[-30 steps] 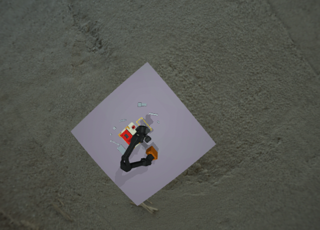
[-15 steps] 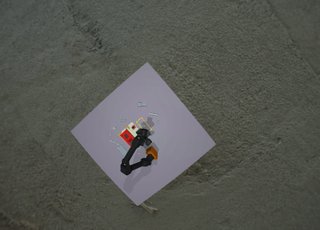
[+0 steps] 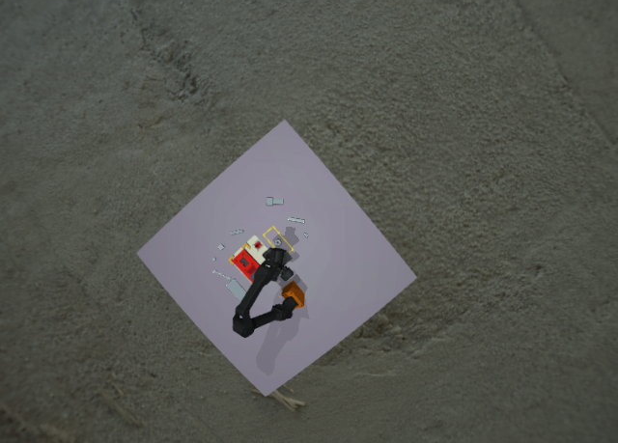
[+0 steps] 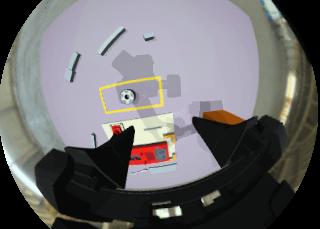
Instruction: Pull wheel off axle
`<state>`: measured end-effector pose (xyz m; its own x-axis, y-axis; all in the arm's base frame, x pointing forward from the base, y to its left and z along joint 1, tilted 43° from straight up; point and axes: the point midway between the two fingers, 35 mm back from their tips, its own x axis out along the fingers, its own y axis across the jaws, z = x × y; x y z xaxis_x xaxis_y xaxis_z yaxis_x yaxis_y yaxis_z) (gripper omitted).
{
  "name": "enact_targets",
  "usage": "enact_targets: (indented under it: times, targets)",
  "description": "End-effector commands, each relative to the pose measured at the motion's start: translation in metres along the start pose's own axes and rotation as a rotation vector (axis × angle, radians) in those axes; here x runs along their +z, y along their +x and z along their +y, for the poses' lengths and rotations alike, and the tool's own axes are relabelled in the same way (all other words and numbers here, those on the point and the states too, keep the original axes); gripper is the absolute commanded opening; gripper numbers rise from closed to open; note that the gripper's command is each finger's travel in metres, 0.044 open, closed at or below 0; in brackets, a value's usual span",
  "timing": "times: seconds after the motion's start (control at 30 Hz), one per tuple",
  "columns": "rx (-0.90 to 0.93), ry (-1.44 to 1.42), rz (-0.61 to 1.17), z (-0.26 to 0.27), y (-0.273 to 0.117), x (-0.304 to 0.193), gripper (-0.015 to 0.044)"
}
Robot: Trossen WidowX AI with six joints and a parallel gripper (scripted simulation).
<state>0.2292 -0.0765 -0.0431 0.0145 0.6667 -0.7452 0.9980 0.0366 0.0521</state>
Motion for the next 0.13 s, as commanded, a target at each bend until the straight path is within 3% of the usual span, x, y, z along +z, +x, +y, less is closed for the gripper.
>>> enact_targets:
  times: [0.0,0.1]
  targets:
    - [-0.008,-0.001,0.002,-0.0026,0.001,-0.0007,0.044]
    - [-0.008,-0.001,0.002,-0.0026,0.001,-0.0007,0.044]
